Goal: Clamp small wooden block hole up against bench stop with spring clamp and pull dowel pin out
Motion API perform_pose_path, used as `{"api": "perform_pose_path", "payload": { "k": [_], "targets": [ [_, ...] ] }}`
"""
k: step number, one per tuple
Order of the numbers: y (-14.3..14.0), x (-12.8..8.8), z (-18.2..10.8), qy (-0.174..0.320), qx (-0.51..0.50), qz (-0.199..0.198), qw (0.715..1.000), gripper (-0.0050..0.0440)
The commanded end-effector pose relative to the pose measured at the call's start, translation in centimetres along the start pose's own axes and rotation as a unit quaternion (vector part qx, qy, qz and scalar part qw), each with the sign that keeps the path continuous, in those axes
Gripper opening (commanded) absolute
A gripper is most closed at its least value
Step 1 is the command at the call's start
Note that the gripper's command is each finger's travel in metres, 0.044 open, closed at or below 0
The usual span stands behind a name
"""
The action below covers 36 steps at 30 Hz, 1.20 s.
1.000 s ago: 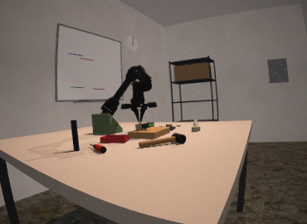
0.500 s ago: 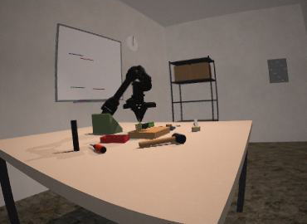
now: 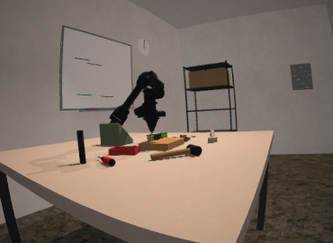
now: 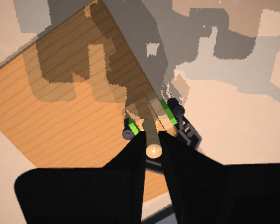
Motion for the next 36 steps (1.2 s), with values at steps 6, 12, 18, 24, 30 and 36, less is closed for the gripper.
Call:
{"api": "perform_pose_path", "payload": {
  "k": [6, 12, 18, 24, 30, 36],
  "targets": [
    [0.03, -0.27, -0.01, -0.002, 0.077, 0.003, 0.997, 0.0],
    [0.03, -0.29, -0.01, -0.002, 0.086, 0.003, 0.996, 0.0],
    [0.03, -0.3, -0.01, -0.002, 0.076, 0.003, 0.997, 0.0],
    [0.03, -0.32, -0.01, -0.002, 0.037, 0.002, 0.999, 0.0],
    [0.03, -0.33, -0.01, -0.002, -0.005, 0.002, 1.0, 0.0],
    [0.03, -0.35, -0.01, -0.002, -0.073, 0.002, 0.997, 0.0]
  ]
}}
Point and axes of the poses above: the point midway between the two fingers, 35 mm back from their tips, its own x axis out along the fingers, its own y axis across the jaws, z = x × y, the point moved 2 cm from there along -x, back along the fingers, and after that the axes turned 9 degrees about -x, right-handed, at the moved point
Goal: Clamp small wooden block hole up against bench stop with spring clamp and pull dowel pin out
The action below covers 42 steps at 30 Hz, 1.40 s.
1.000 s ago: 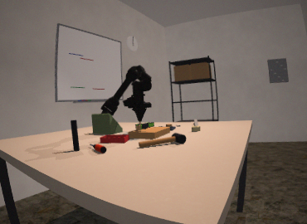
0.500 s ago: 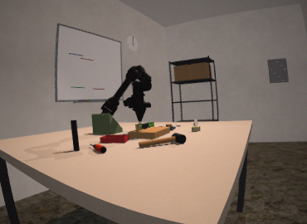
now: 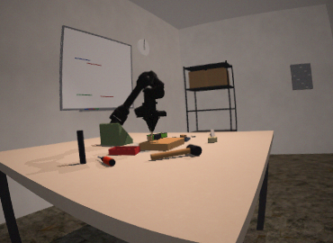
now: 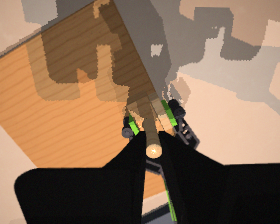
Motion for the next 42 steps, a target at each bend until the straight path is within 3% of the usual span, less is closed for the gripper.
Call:
{"api": "perform_pose_path", "payload": {
  "k": [1, 14, 24, 35, 42],
  "targets": [
    [0.03, -0.28, 0.0, -0.002, -0.052, 0.002, 0.999, 0.0],
    [0.03, -0.31, 0.0, -0.003, -0.217, 0.002, 0.976, 0.0],
    [0.03, -0.34, 0.0, -0.003, -0.344, 0.002, 0.939, 0.0],
    [0.03, -0.37, 0.0, -0.003, -0.49, 0.001, 0.872, 0.0],
    [0.03, -0.39, 0.0, -0.003, -0.528, 0.001, 0.849, 0.0]
  ]
}}
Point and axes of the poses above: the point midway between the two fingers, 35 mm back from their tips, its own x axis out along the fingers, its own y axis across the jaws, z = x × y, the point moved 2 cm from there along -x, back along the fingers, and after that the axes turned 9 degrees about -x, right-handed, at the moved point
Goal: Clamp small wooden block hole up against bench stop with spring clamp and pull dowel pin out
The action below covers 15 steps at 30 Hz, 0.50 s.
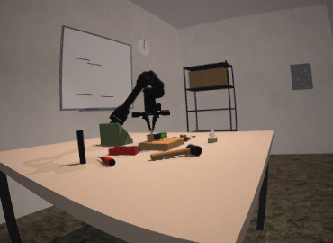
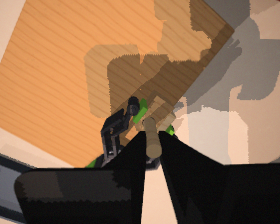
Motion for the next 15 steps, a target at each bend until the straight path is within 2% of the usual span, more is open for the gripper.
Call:
{"api": "perform_pose_path", "payload": {
  "k": [1, 15],
  "targets": [
    [0.0, -0.15, 0.02, -0.002, -0.022, -0.002, 1.0, 0.0],
    [0.0, -0.3, 0.02, -0.002, -0.035, -0.002, 0.999, 0.0]
  ]
}}
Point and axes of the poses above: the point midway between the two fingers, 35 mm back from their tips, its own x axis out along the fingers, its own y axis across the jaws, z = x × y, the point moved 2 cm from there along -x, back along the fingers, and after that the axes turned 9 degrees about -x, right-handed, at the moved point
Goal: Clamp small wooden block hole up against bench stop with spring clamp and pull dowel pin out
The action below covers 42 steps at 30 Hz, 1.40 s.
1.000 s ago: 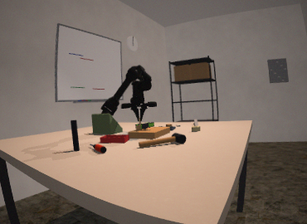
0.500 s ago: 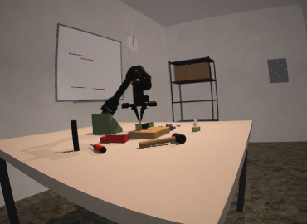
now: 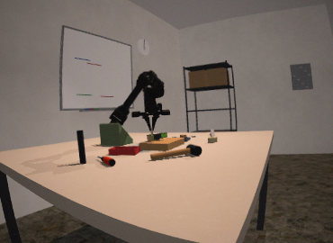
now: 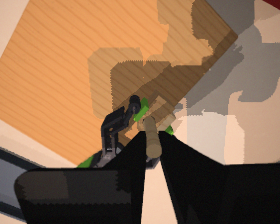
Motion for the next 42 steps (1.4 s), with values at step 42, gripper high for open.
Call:
{"api": "perform_pose_path", "payload": {
  "k": [42],
  "targets": [
    [-0.02, -0.63, 0.03, -0.002, -0.003, -0.002, 1.0, 0.0]
  ]
}}
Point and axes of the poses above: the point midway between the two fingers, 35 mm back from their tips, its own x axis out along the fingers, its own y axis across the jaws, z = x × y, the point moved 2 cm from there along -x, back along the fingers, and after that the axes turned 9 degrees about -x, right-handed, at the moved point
